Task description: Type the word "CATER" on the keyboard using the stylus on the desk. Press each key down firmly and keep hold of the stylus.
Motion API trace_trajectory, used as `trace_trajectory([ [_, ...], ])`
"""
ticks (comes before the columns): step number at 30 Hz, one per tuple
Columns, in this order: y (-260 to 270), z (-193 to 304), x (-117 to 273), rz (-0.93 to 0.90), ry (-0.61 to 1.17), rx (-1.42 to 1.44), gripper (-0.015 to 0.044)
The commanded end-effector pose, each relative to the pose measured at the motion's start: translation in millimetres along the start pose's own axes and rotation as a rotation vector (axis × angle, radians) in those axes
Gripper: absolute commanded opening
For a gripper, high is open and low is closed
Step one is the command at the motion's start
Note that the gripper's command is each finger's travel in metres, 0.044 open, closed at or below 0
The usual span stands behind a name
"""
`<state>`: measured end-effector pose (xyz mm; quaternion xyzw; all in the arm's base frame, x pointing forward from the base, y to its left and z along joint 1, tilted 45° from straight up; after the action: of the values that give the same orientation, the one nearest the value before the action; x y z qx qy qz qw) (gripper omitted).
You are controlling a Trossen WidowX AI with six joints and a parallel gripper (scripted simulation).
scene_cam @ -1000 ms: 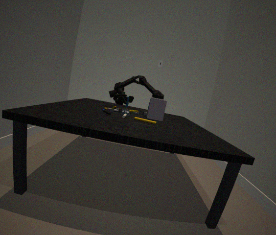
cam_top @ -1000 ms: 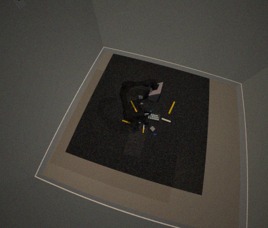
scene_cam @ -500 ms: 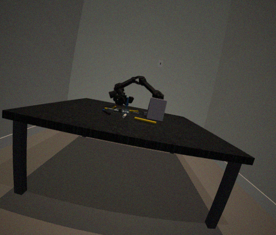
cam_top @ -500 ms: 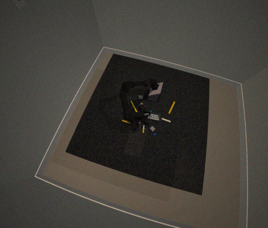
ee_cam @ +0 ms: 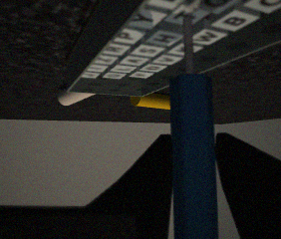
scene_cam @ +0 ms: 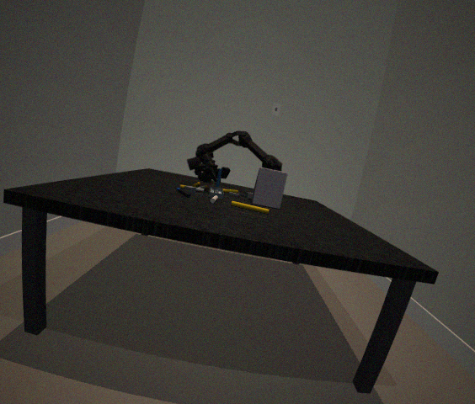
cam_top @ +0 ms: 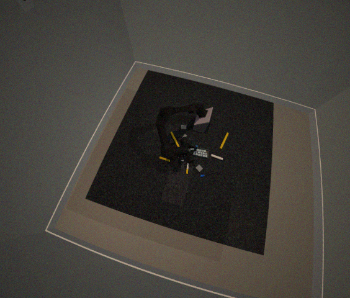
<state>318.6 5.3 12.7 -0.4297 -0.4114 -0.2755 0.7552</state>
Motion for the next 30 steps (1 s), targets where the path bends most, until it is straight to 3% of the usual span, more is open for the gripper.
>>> trace_trajectory([
  [1, 0, -2, -2, 0.004, -0.001, 0.003, 0.0081],
  [23, 0, 30, 15, 0.009, -0.003, 0.01, 0.0085],
  [30, 1, 29, 19, 0.008, -0.002, 0.009, 0.0],
])
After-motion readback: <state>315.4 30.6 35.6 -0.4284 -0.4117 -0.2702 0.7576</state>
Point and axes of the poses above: the point midway between the two fingers, 35 mm back from their tips, its own x axis back along the fingers, its own y axis across the jaws, z = x × y, the point moved 4 cm from there along x, back along the fingers, and after that the axes turned 3 degrees about -x, right-handed, at the moved point
